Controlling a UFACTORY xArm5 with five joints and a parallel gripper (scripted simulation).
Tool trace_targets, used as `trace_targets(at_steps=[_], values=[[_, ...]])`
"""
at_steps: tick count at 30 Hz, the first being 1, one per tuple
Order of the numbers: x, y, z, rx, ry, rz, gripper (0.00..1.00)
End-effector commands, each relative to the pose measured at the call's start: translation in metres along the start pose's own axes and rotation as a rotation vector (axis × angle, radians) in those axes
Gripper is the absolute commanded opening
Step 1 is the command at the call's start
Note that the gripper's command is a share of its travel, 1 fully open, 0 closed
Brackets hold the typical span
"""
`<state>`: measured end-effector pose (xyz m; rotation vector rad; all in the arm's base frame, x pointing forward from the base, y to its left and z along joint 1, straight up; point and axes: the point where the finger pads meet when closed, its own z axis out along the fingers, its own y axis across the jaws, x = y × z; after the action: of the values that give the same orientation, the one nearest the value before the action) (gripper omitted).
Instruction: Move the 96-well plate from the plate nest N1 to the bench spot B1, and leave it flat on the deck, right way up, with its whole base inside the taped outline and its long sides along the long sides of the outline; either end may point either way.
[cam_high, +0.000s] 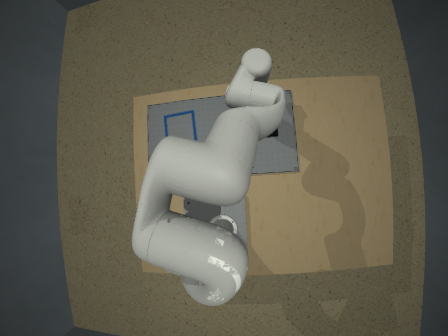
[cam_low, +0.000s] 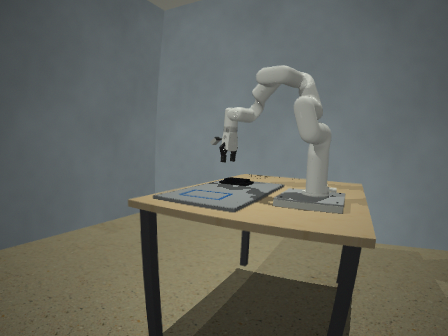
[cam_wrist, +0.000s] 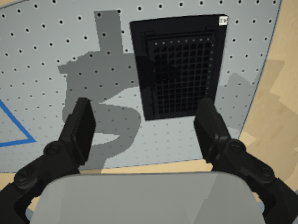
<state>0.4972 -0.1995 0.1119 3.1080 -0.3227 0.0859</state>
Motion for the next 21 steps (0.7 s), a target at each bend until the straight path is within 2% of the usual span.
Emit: trace_targets(at_steps=[1, 4, 8, 10, 12, 21], values=[[-0.004, 0.010, 0.002, 0.001, -0.008, -0.026, 1.00], [-0.011, 0.023, 0.007, 0.005, -0.030, -0.073, 1.00], [-0.018, 0.035, 0.011, 0.004, -0.030, -0.073, 1.00], [-0.023, 0.043, 0.014, 0.012, -0.051, -0.121, 1.00], [-0.029, 0.051, 0.017, 0.012, -0.051, -0.121, 1.00], [-0.030, 0.053, 0.018, 0.012, -0.051, -0.121, 1.00]])
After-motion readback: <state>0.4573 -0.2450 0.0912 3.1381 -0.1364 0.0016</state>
